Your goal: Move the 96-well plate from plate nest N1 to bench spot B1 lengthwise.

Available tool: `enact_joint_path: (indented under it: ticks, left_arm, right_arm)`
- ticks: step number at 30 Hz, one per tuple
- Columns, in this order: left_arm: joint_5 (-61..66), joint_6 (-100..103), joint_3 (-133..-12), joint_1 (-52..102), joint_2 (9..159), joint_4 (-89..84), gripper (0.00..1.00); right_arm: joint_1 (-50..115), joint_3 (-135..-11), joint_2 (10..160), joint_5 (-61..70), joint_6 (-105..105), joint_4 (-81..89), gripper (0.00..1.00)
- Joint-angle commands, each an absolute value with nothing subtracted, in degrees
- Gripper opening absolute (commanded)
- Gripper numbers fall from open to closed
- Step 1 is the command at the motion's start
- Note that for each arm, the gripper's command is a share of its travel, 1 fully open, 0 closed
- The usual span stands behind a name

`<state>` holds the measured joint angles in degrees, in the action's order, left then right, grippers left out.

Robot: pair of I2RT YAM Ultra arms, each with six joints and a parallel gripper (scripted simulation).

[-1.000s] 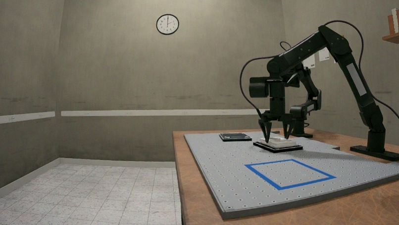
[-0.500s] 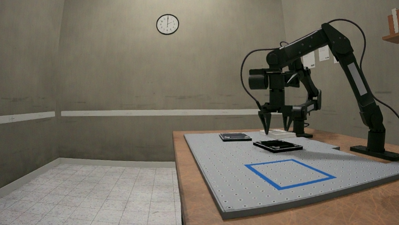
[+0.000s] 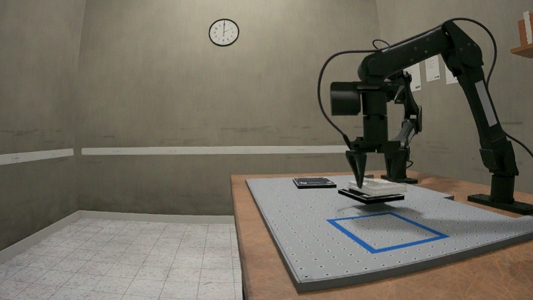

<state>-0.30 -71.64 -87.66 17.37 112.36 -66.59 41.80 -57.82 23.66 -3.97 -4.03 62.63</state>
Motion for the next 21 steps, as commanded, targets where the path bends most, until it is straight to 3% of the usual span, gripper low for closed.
enact_joint_path:
  ticks: [1, 12, 21]
  left_arm:
    - [-0.7, -83.2, -90.2, 9.4, 112.1, -68.0, 0.78]
    - [-0.2, -94.0, -101.1, -4.0, 119.5, -71.5, 0.78]
    - [-0.1, -94.8, -104.2, -4.6, 121.0, -72.8, 0.78]
  right_arm:
    - [43.7, -64.5, 28.8, -1.6, -5.2, 69.0, 1.00]
    - [43.1, -75.1, 37.8, 2.0, -6.9, 73.6, 1.00]
    - [40.3, -74.8, 38.9, 4.1, -8.4, 67.5, 1.00]
